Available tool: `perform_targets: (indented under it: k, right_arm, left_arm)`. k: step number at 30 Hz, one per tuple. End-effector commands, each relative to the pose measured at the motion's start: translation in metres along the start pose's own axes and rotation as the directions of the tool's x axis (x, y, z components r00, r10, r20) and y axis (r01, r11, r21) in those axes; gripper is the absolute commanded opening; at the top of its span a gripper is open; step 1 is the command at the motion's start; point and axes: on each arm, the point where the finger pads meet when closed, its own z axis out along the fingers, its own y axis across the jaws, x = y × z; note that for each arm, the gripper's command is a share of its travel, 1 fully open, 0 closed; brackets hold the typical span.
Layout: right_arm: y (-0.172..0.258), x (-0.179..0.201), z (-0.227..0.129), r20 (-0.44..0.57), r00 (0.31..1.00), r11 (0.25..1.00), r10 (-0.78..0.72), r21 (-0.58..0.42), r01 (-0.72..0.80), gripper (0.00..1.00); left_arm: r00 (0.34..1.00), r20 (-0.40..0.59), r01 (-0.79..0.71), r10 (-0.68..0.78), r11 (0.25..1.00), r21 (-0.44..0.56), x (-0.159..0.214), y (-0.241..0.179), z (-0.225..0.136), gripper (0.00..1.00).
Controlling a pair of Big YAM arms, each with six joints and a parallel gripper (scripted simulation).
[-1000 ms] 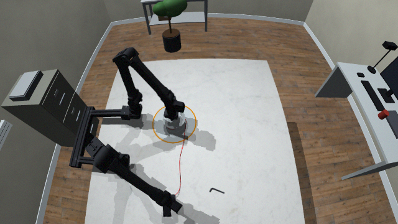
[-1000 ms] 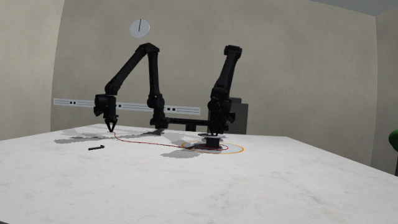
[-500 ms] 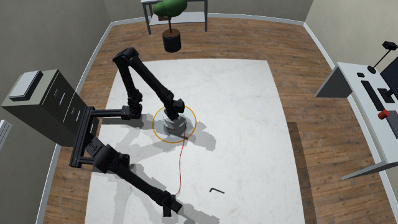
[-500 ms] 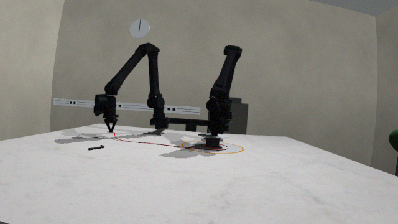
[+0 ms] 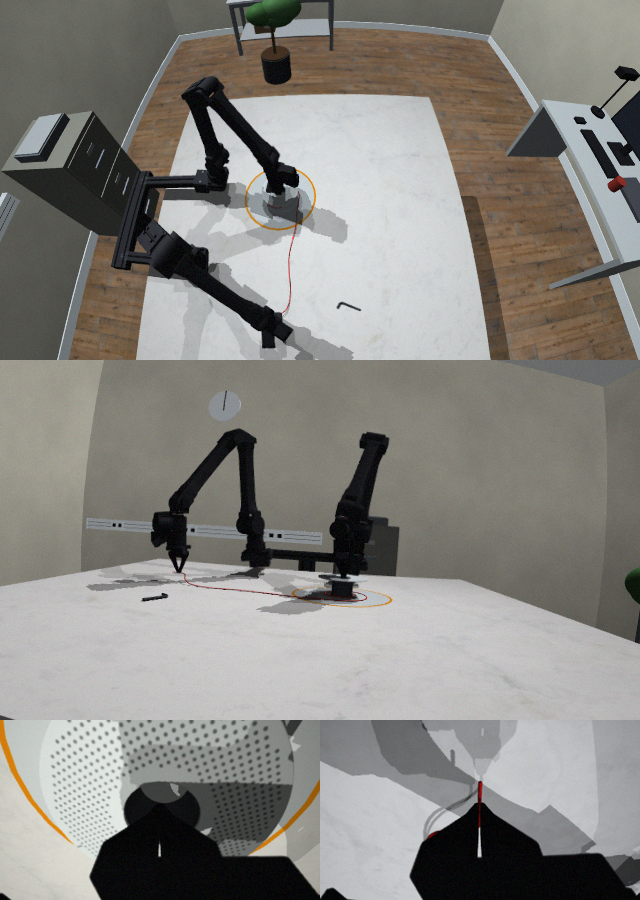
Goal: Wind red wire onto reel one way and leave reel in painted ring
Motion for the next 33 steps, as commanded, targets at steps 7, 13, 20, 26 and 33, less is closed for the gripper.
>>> perform_targets:
  k: [7,13,20,26,33]
  right_arm:
    - [0.008,-0.008,-0.011,0.03,1.0,0.999,0.001,-0.034,0.0,0.0]
    - [0.008,-0.016,-0.012,0.031,1.0,0.999,-0.004,-0.034,0.006,0.0]
    - [0.009,-0.024,-0.012,0.03,1.0,0.999,0.009,-0.035,-0.008,0.0]
    - [0.012,-0.032,-0.013,0.03,1.0,0.999,0.001,-0.034,0.0,0.0]
    - [0.012,-0.032,-0.013,0.03,1.0,0.999,0.001,-0.034,0.0,0.0]
  left_arm:
    - [0.774,0.015,-0.633,0.633,0.774,0.01,-0.027,-0.007,-0.008,0.0]
    - [0.524,0.025,-0.852,0.851,0.524,0.012,-0.028,-0.007,-0.008,0.17]
    - [0.259,0.046,-0.966,0.965,0.258,0.02,-0.028,-0.007,-0.008,0.35]
    - [0.259,0.046,-0.966,0.965,0.258,0.02,-0.028,-0.007,-0.008,0.52]
    - [0.259,0.046,-0.966,0.965,0.258,0.02,-0.019,-0.002,-0.006,0.52]
